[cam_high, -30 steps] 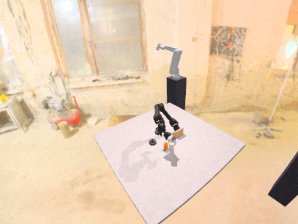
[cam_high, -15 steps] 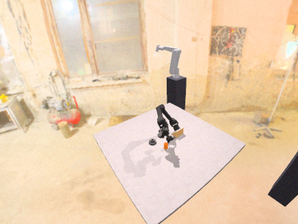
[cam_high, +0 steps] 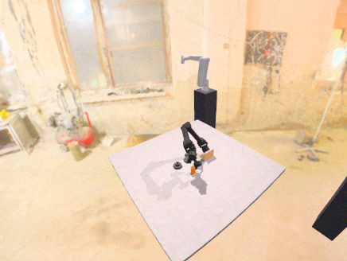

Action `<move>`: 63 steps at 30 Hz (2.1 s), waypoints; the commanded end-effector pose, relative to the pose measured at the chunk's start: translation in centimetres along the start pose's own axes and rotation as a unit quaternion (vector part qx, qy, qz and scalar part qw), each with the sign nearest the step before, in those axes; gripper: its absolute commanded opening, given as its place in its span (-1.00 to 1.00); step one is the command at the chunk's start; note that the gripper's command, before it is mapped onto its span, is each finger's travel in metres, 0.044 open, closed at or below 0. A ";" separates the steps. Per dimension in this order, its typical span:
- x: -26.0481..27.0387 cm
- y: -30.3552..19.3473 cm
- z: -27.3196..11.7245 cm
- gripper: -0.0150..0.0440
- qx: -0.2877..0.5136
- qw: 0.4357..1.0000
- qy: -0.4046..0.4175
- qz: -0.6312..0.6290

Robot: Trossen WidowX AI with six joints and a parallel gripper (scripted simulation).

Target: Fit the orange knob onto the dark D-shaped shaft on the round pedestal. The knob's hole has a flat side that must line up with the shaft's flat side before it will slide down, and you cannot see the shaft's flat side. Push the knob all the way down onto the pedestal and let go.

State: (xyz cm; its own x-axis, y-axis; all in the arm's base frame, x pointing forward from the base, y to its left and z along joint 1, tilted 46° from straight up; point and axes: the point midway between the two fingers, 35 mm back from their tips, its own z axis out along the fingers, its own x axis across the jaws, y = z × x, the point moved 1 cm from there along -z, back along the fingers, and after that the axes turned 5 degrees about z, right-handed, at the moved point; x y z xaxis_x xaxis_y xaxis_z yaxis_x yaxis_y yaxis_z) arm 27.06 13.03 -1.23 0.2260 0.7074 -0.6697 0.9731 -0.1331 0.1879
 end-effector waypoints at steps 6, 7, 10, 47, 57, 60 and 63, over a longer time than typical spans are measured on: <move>-0.1 -0.1 1.7 1.00 0.000 1.000 -0.004 -0.003; -0.1 -0.1 1.8 1.00 0.000 1.000 -0.004 -0.003; -0.1 -0.1 2.3 1.00 0.000 1.000 -0.004 -0.003; -0.4 -0.2 6.9 0.38 -0.001 1.000 -0.006 -0.003; -0.4 -0.2 6.9 -0.05 -0.001 1.000 -0.006 -0.003; -0.3 -0.1 6.5 -0.31 0.000 1.000 -0.005 -0.003; 0.0 0.1 5.0 -0.49 0.000 1.000 -0.004 -0.003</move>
State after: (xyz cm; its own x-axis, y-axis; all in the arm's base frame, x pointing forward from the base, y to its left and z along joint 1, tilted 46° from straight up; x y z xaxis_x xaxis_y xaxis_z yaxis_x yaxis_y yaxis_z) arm 26.92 8.22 -5.58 0.2137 0.6932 -0.6883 0.9764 -0.1284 0.1738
